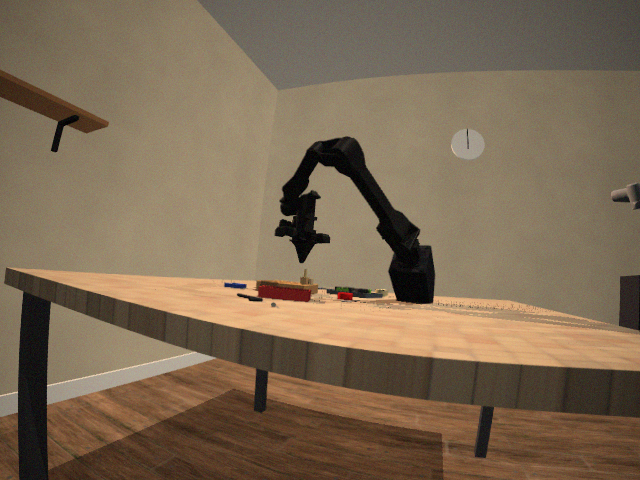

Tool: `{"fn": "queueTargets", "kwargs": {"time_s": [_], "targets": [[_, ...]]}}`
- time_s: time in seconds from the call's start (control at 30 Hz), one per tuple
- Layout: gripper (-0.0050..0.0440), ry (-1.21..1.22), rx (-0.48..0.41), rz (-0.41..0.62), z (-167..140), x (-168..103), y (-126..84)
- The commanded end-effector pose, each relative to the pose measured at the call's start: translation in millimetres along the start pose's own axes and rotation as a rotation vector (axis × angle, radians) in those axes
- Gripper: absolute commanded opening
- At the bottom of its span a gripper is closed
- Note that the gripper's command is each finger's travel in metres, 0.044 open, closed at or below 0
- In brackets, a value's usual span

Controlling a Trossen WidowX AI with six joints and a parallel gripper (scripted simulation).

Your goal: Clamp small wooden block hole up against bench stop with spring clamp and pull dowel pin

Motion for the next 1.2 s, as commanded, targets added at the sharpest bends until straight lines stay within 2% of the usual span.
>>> {"fn": "queueTargets", "kwargs": {"time_s": [0.0, 1.17], "targets": [[0.0000, -0.077, 0.004, -0.004, 3, -4, -1], [0.0000, -0.580, 0.002, -0.005, 11, -22, 0]]}}
Point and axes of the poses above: the point midway between the two fingers, 35 mm back from their tips, its own y axis out along the fingers, its own z axis across the jaws, x = y × z, the point moved 9 cm from there along -y, back along the fingers, and after that the axes turned 2 degrees about y, right-handed, at the moved point
